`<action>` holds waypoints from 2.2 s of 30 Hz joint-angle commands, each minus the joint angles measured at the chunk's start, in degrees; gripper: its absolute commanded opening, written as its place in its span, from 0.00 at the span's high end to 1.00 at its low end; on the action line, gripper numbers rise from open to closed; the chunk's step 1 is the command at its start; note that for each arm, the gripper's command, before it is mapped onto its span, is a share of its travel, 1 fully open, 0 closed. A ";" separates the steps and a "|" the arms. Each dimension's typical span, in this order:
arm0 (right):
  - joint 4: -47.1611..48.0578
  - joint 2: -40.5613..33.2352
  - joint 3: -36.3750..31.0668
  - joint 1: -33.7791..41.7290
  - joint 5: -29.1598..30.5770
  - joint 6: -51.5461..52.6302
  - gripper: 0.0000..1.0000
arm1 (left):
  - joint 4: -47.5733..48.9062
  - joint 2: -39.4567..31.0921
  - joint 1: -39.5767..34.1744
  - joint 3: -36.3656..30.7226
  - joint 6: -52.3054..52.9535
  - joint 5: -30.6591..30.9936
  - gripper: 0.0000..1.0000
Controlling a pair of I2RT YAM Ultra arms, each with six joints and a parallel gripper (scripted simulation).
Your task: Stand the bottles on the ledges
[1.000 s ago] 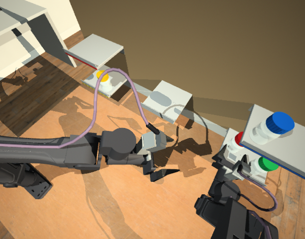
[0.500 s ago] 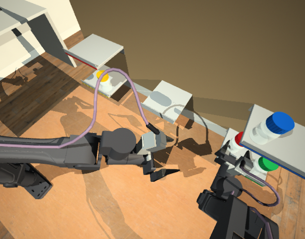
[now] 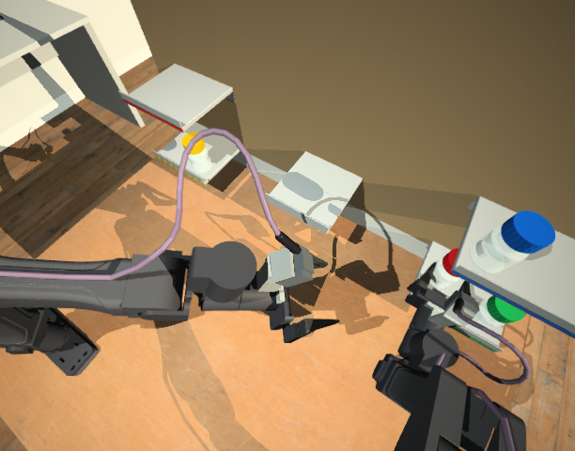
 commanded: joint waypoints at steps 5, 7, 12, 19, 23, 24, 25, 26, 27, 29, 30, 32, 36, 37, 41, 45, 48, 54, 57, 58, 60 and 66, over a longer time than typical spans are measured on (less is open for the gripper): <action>-0.40 0.04 0.98 0.32 0.20 0.06 0.36 | 0.43 -1.48 0.55 1.78 -0.19 -0.18 0.00; -0.40 0.04 0.98 0.32 0.20 0.06 0.36 | 0.43 -1.48 0.55 1.78 -0.19 -0.18 0.00; -0.40 0.04 0.98 0.25 0.37 0.06 0.40 | 0.43 -1.48 0.55 1.78 -0.19 -0.18 0.00; -0.24 -0.05 0.73 -0.03 0.01 0.07 0.50 | 0.43 -1.48 0.55 1.78 -0.19 -0.18 0.00; -0.09 -0.14 0.48 -0.15 -0.03 0.07 0.57 | 0.43 -1.48 0.55 1.78 -0.19 -0.18 0.00; -0.09 -0.14 0.48 -0.15 -0.03 0.07 0.57 | 0.43 -1.48 0.55 1.78 -0.19 -0.18 0.00; -0.09 -0.14 0.48 -0.15 -0.03 0.07 0.57 | 0.43 -1.48 0.55 1.78 -0.19 -0.18 0.00; -0.09 -0.14 0.48 -0.15 -0.03 0.07 0.57 | 0.43 -1.48 0.55 1.78 -0.19 -0.18 0.00; -0.09 -0.14 0.48 -0.15 -0.03 0.07 0.57 | 0.43 -1.48 0.55 1.78 -0.19 -0.18 0.00; -0.09 -0.14 0.48 -0.15 -0.03 0.07 0.57 | 0.43 -1.48 0.55 1.78 -0.19 -0.18 0.00; 0.07 -0.23 0.23 -0.26 -0.07 0.08 0.69 | 0.43 -1.48 0.55 1.78 -0.19 -0.18 0.00; 0.07 -0.23 0.23 -0.26 -0.07 0.08 0.51 | 0.43 -1.48 0.55 1.78 -0.19 -0.18 0.00; 0.24 -0.25 -0.64 -0.30 -0.03 0.08 0.51 | 0.43 -1.48 0.55 1.78 -0.19 -0.18 0.00; 0.24 -0.25 -0.64 -0.30 -0.03 0.08 0.51 | 0.43 -1.48 0.55 1.78 -0.19 -0.18 0.00; 1.72 -0.24 -1.65 -0.45 0.75 0.08 0.51 | 0.43 -1.48 0.55 1.78 -0.19 -0.18 0.00; 2.26 -0.35 -2.46 -0.50 0.90 0.08 0.51 | 0.43 -1.48 0.55 1.78 -0.19 -0.18 0.00; 3.15 -0.96 -3.92 -0.58 1.17 0.08 0.51 | 0.43 -1.48 0.55 1.78 -0.19 -0.18 0.00; 3.10 -2.22 -7.40 -0.81 0.66 0.11 0.51 | 0.43 -1.48 0.55 1.78 -0.19 -0.18 0.00; 3.00 -2.51 -9.13 -0.89 0.59 0.11 0.51 | 0.43 -1.48 0.55 1.78 -0.19 -0.18 0.00; 2.96 -2.49 -9.67 -0.89 0.59 0.11 0.51 | 0.43 -1.48 0.55 1.78 -0.19 -0.18 0.00; 2.93 -2.59 -10.14 -0.88 0.60 0.11 0.51 | 0.43 -1.48 0.55 1.78 -0.19 -0.18 0.00; 2.91 -3.61 -11.99 -0.50 1.10 0.06 0.51 | 0.43 -1.48 0.55 1.78 -0.19 -0.18 0.00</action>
